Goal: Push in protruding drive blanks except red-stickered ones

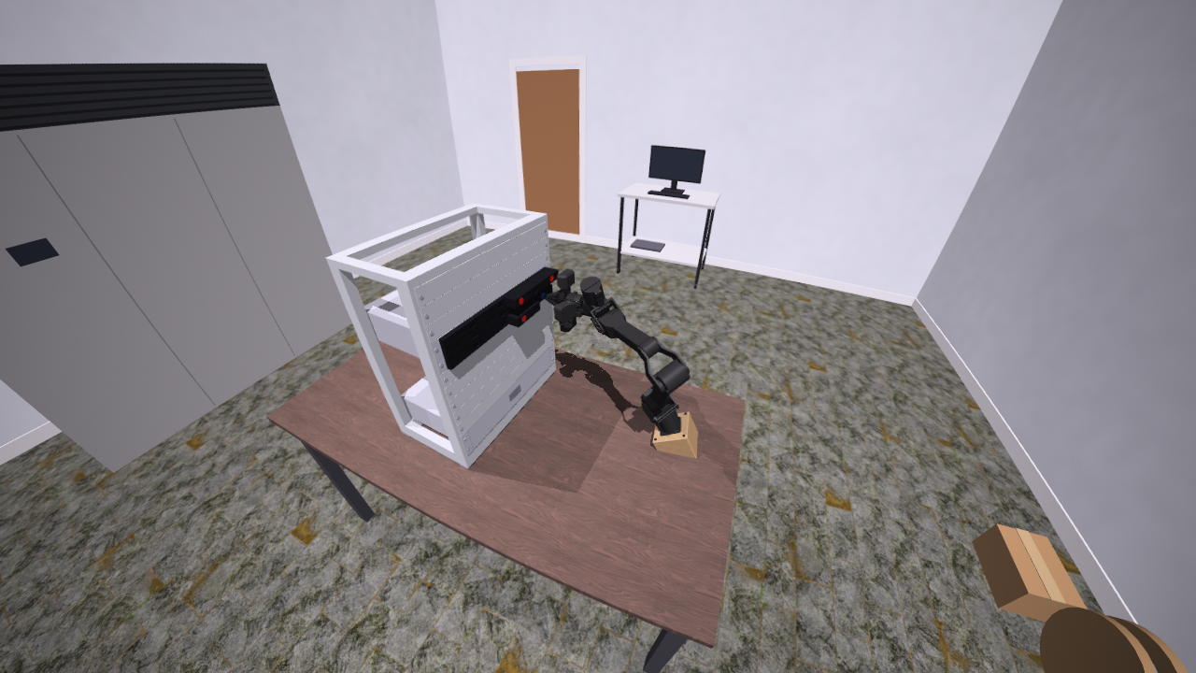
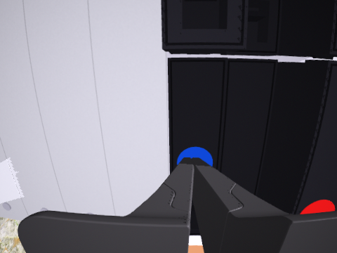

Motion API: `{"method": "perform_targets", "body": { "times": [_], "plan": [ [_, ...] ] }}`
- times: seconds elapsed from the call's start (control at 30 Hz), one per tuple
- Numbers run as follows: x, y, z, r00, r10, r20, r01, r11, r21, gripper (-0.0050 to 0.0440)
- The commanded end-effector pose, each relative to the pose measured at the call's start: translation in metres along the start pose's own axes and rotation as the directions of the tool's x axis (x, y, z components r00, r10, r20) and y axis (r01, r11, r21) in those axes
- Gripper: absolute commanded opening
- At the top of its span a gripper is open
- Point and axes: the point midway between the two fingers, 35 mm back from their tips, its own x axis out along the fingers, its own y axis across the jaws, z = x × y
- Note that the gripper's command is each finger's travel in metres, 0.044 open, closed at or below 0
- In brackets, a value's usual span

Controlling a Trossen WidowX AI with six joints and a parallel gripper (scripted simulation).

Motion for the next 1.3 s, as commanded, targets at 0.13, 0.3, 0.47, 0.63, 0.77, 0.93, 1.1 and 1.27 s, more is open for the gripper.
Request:
{"method": "perform_targets", "body": {
  "times": [0.13,0.3,0.47,0.63,0.77,0.93,1.1,1.27],
  "plan": [
    [-0.0007,-0.0175,0.0065,0.999,-0.041,0.006,0.041,0.999,-0.028,0.0],
    [-0.0007,-0.0175,0.0065,0.999,-0.041,0.006,0.041,0.999,-0.028,0.0],
    [-0.0007,-0.0175,0.0065,0.999,-0.041,0.006,0.041,0.999,-0.028,0.0],
    [-0.0007,-0.0175,0.0065,0.999,-0.041,0.006,0.041,0.999,-0.028,0.0],
    [-0.0007,-0.0175,0.0065,0.999,-0.041,0.006,0.041,0.999,-0.028,0.0],
    [-0.0001,-0.0177,0.0066,0.999,-0.041,0.006,0.041,0.999,-0.028,0.0],
    [0.0022,-0.0187,0.0071,0.999,-0.041,0.006,0.041,0.999,-0.028,0.0],
    [0.0022,-0.0187,0.0072,0.999,-0.041,0.006,0.041,0.999,-0.028,0.0]
  ]
}}
